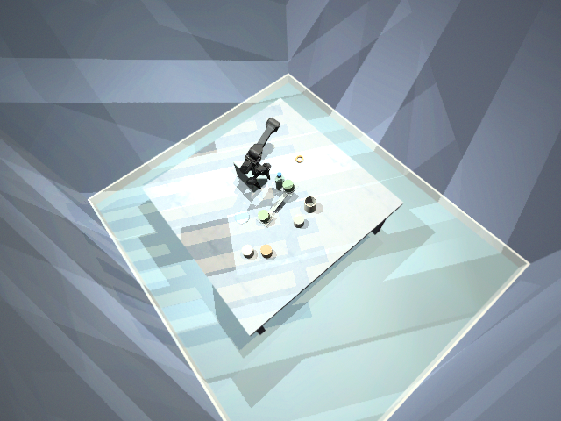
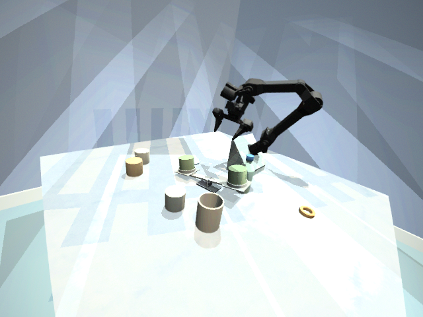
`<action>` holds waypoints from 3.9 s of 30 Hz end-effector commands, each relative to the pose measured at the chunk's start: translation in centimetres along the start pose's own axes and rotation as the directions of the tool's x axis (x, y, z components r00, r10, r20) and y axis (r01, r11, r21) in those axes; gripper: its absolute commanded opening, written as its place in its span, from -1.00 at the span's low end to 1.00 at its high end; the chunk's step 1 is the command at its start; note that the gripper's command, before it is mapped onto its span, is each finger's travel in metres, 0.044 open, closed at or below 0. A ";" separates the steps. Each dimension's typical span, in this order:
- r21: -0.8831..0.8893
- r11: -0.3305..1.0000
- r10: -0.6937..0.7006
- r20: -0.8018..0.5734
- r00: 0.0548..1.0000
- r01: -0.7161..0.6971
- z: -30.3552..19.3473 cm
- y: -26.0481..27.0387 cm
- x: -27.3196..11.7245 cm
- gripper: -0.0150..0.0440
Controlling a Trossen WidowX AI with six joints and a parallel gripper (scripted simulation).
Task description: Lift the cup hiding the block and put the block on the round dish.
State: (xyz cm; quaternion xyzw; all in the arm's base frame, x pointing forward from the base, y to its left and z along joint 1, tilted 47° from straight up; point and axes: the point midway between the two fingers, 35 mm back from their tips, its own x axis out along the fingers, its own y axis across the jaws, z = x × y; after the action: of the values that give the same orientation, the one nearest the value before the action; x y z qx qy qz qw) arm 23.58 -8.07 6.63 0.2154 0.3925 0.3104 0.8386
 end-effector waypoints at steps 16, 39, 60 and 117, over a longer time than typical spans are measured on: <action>0.252 0.966 0.050 0.065 0.997 -0.065 -0.9 -0.3 -2.3 1.00; 0.765 0.637 0.129 -0.232 0.964 0.099 1.2 -6.0 2.6 1.00; 0.858 0.097 0.135 -0.514 0.847 0.505 1.7 -11.0 11.1 1.00; 0.808 -0.055 0.126 -0.577 0.807 0.586 -2.8 -11.0 19.7 1.00</action>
State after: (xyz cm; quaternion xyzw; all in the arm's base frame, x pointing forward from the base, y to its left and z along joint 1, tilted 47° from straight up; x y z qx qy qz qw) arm 35.38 -2.58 -11.65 0.5782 0.7182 -0.1736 0.3460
